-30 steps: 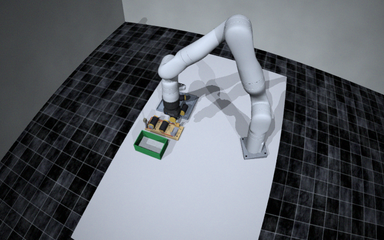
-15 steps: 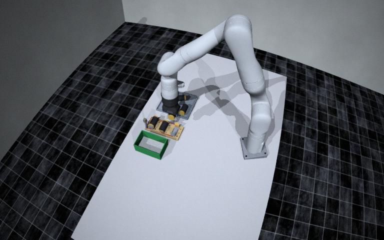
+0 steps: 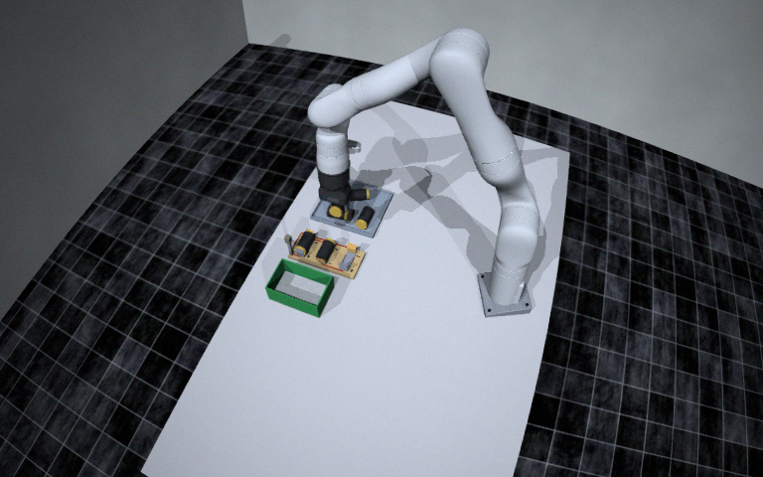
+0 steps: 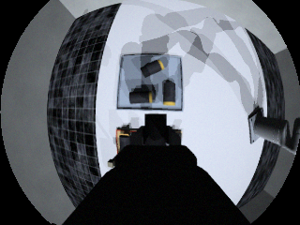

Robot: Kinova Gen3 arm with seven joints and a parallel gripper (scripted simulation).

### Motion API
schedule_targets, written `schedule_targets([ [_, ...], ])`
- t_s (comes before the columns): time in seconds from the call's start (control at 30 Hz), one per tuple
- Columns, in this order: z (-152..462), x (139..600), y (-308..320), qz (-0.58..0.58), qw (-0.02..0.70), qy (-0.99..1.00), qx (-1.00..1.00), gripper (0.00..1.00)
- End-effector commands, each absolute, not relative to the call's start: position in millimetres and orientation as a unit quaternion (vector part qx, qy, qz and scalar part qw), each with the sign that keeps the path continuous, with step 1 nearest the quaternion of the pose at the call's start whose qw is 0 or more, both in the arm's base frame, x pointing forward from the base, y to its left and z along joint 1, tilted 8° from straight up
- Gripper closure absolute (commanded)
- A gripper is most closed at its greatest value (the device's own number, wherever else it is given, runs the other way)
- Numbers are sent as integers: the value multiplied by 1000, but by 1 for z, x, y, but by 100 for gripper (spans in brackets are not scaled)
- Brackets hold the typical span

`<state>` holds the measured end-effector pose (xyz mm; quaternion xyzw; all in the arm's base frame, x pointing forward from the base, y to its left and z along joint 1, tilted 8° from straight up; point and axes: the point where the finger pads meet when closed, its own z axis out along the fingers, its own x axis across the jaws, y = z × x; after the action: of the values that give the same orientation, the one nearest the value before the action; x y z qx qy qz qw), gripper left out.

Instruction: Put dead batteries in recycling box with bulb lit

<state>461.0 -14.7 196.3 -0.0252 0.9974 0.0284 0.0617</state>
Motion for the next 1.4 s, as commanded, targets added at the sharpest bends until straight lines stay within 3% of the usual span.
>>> schedule_targets([
  [0.0,193,476,-43,27,60,998,-11,43],
  [0.63,195,536,-137,27,60,998,-11,43],
  [1.37,195,543,-149,27,60,998,-11,43],
])
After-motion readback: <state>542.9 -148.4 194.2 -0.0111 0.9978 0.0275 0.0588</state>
